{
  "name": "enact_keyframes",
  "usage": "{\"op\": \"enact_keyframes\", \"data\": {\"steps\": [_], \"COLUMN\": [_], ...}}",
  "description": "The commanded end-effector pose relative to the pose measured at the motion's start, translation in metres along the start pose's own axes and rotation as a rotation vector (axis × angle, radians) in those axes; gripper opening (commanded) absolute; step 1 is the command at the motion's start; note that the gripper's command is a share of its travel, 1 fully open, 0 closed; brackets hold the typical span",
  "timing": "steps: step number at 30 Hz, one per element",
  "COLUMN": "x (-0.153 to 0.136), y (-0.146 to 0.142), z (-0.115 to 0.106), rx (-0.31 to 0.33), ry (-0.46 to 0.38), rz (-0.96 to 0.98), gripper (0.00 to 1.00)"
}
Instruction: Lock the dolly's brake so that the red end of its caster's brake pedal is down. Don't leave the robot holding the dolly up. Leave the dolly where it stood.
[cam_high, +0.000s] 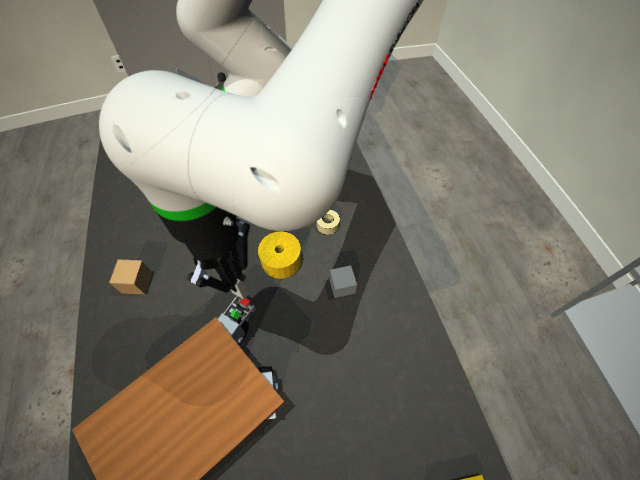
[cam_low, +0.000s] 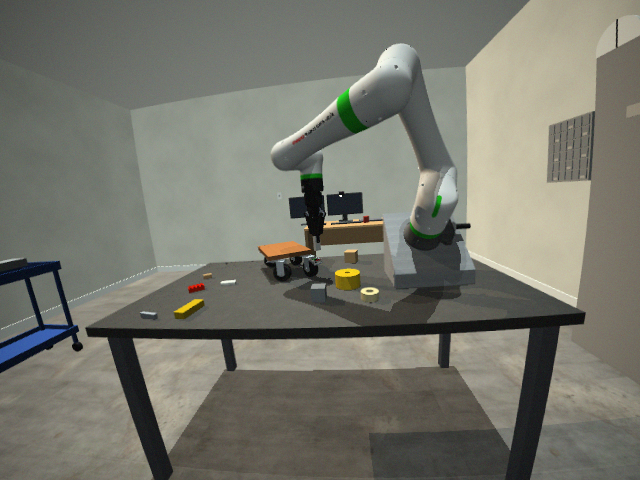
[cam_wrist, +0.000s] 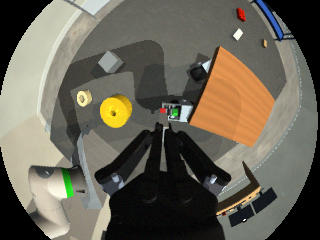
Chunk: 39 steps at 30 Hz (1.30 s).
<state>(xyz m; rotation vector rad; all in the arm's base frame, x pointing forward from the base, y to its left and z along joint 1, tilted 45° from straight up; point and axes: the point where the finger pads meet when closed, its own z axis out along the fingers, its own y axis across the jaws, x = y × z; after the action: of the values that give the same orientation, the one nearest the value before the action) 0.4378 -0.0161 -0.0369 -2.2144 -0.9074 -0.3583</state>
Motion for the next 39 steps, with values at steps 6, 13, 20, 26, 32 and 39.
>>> {"op": "enact_keyframes", "data": {"steps": [6,13,20,26,32,39], "x": [0.0,0.0,0.001,0.001,0.001,0.001], "y": [0.0,0.001,0.001,0.001,0.001,0.001], "z": [0.017,0.027,0.035,0.038,0.039,0.039], "rx": [-0.001,-0.001,-0.001,-0.001,-0.001,-0.001], "ry": [0.0,0.0,0.0,0.0,0.0,0.0], "rz": [0.0,0.0,0.0,0.0,0.0,0.0], "gripper": [0.0,0.0,0.0,0.0,0.0,0.0]}}
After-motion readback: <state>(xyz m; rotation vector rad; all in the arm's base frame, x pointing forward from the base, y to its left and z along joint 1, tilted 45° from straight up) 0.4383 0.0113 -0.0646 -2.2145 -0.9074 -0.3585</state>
